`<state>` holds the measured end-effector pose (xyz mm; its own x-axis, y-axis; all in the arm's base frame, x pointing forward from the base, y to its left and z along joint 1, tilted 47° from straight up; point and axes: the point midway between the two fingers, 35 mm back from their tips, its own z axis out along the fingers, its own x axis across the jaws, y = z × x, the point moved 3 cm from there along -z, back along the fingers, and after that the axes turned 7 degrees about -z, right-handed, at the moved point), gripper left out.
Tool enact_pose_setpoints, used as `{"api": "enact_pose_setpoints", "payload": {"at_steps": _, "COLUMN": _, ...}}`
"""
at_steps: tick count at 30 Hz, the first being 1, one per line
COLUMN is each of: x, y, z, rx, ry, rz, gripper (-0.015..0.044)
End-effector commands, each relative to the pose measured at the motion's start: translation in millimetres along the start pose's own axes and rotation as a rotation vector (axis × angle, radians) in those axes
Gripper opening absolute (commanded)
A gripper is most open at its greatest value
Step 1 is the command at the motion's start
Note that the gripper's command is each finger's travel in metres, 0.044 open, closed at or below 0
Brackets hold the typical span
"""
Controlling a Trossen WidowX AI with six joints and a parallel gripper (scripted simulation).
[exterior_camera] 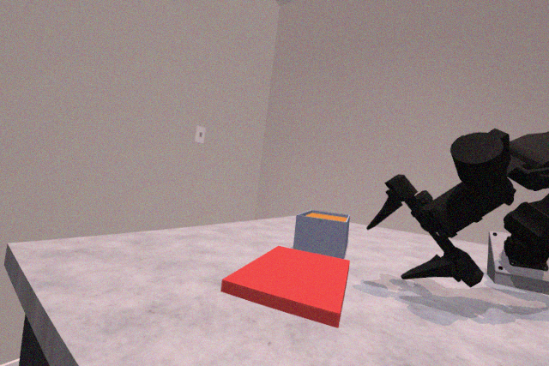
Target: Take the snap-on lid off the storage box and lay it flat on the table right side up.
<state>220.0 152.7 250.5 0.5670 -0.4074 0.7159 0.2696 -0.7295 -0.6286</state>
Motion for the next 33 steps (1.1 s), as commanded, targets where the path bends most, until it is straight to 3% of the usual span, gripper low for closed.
{"api": "enact_pose_setpoints", "payload": {"at_steps": 1, "x": 7, "y": -1, "z": -10, "rx": 0.009, "ry": 0.008, "rz": -0.004, "gripper": 0.0440}}
{"api": "enact_pose_setpoints", "payload": {"at_steps": 33, "x": 36, "y": 3, "z": -64, "rx": 0.005, "ry": 0.006, "rz": -0.007, "gripper": 0.0440}}
